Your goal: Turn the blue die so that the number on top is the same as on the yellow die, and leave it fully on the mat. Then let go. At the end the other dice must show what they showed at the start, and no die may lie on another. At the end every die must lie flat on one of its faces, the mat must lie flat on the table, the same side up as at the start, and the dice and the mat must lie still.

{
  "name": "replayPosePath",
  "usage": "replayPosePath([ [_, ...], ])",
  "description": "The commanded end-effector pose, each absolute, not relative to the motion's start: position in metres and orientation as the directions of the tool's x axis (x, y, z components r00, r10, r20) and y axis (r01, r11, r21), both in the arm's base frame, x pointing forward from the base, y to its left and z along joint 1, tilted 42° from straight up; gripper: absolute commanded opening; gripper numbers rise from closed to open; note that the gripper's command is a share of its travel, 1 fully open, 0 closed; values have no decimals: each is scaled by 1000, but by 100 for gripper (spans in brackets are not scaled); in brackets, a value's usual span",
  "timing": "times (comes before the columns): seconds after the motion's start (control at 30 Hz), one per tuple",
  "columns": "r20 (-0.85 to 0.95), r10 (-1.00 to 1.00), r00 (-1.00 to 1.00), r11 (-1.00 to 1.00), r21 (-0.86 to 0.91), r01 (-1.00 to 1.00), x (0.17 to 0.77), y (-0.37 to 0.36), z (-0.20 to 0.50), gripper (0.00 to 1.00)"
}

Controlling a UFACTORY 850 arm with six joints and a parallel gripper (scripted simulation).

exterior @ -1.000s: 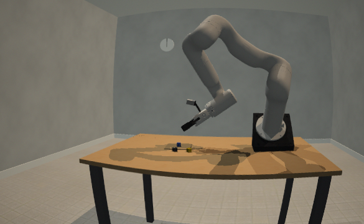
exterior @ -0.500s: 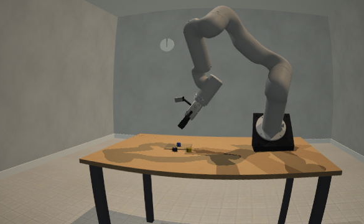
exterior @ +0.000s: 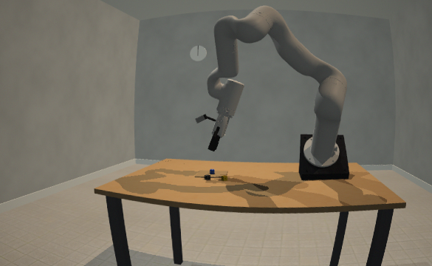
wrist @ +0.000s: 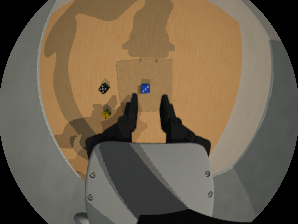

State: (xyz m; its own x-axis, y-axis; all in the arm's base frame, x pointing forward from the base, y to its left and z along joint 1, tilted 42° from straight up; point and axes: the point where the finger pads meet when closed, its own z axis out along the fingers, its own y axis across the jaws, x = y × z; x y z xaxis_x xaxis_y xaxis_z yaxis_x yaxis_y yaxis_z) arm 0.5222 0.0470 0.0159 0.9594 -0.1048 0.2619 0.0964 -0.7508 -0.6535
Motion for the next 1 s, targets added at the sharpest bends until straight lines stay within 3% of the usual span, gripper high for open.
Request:
replayPosePath([
  [0.0, 132, 0, 991, -729, -678, 91, 530, 48, 20, 36],
  [0.53, 3, 119, 993, -733, -674, 90, 540, 44, 24, 36],
  [0.57, 3, 119, 993, -733, -674, 90, 540, 44, 24, 100],
  [0.97, 3, 119, 993, -733, -674, 90, 540, 44, 24, 100],
])
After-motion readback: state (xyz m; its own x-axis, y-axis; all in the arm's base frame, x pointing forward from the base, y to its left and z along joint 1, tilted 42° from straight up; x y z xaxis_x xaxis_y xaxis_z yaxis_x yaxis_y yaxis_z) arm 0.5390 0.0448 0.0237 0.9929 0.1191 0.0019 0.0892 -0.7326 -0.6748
